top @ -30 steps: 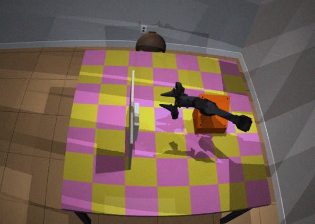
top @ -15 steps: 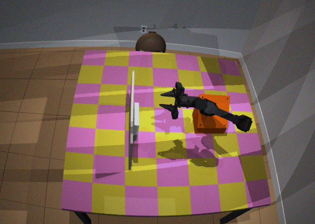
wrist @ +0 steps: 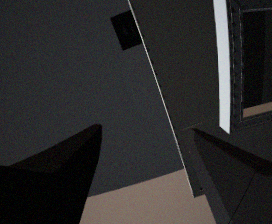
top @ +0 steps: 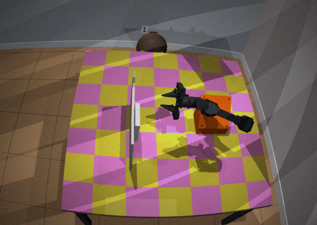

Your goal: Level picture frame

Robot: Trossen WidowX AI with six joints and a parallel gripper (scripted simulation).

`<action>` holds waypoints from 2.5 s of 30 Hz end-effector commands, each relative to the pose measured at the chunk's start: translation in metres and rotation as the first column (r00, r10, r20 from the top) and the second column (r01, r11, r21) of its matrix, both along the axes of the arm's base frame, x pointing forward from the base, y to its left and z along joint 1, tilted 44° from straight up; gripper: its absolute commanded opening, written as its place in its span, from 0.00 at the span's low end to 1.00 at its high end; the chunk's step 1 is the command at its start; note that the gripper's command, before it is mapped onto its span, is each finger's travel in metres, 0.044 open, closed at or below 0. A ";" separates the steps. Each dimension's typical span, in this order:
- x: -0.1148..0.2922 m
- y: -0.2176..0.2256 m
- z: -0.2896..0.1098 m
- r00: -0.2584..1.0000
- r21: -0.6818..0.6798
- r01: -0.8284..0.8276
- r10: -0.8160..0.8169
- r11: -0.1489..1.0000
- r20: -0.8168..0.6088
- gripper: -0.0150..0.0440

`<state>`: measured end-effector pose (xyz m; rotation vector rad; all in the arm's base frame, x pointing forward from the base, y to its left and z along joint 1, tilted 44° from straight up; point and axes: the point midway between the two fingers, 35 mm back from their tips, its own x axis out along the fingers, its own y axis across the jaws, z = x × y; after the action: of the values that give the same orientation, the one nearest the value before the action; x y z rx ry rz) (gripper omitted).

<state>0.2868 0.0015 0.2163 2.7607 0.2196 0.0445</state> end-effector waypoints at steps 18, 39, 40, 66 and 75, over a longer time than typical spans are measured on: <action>0.003 0.009 -0.007 1.000 -0.024 0.000 0.000 1.000 0.004 0.69; -0.022 0.091 -0.072 1.000 -0.256 0.006 0.001 0.967 0.029 0.69; -0.022 0.091 -0.072 1.000 -0.256 0.006 0.001 0.967 0.029 0.69; 0.057 0.104 -0.071 0.999 -0.258 0.003 0.010 0.966 0.049 0.69; 0.058 0.104 -0.071 0.999 -0.258 0.003 0.010 0.966 0.049 0.69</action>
<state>0.3436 0.1043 0.1454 2.5007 0.1950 0.0764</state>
